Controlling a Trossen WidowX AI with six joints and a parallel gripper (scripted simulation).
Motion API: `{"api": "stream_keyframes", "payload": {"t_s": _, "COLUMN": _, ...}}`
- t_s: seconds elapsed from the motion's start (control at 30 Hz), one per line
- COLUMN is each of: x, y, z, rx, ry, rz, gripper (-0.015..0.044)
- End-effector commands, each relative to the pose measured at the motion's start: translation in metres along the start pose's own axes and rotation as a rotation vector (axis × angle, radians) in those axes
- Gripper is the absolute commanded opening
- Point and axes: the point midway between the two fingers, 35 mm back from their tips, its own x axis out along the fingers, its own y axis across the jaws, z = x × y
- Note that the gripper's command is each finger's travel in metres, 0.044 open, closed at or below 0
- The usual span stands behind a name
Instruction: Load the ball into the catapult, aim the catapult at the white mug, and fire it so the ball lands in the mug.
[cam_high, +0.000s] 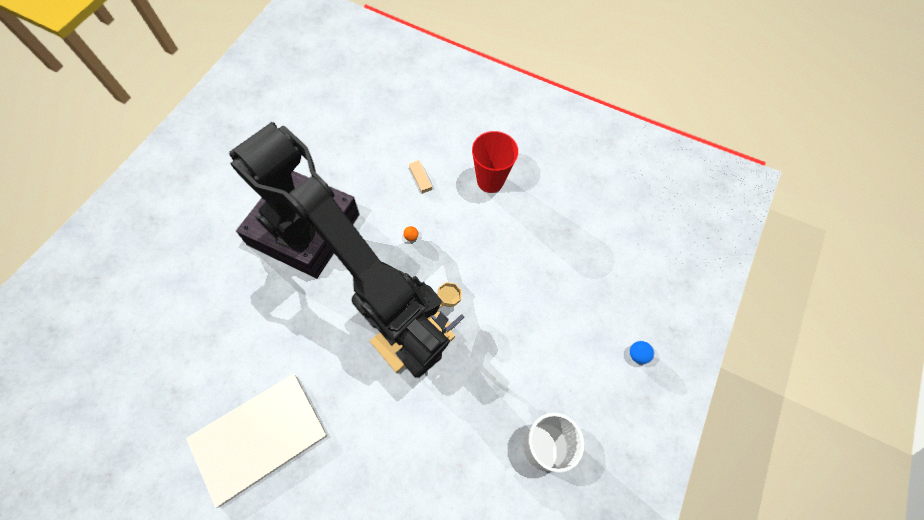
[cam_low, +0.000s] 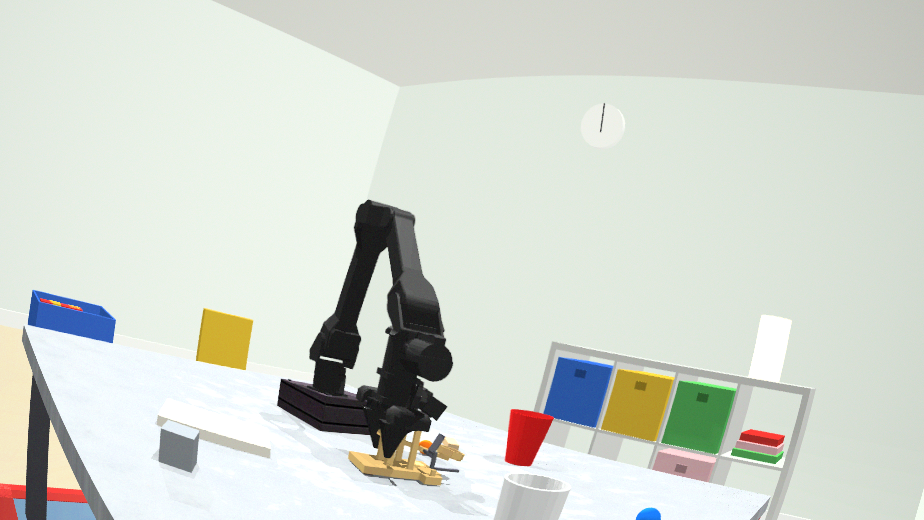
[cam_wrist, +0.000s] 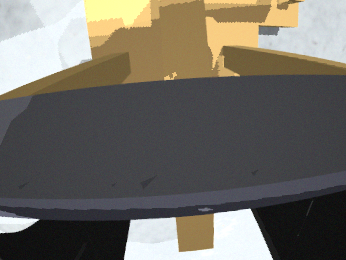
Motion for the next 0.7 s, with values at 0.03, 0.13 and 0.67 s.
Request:
{"api": "stream_keyframes", "payload": {"t_s": 0.03, "x": -0.001, "y": -0.001, "z": 0.0, "rx": 0.0, "ry": 0.0, "rz": -0.004, "gripper": 0.0341}}
{"api": "stream_keyframes", "payload": {"t_s": 0.13, "x": -0.024, "y": -0.004, "z": 0.0, "rx": 0.0, "ry": 0.0, "rz": -0.004, "gripper": 0.042}}
{"api": "stream_keyframes", "payload": {"t_s": 0.67, "x": -0.087, "y": -0.003, "z": 0.0, "rx": 0.117, "ry": -0.001, "rz": -0.006, "gripper": 0.044}}
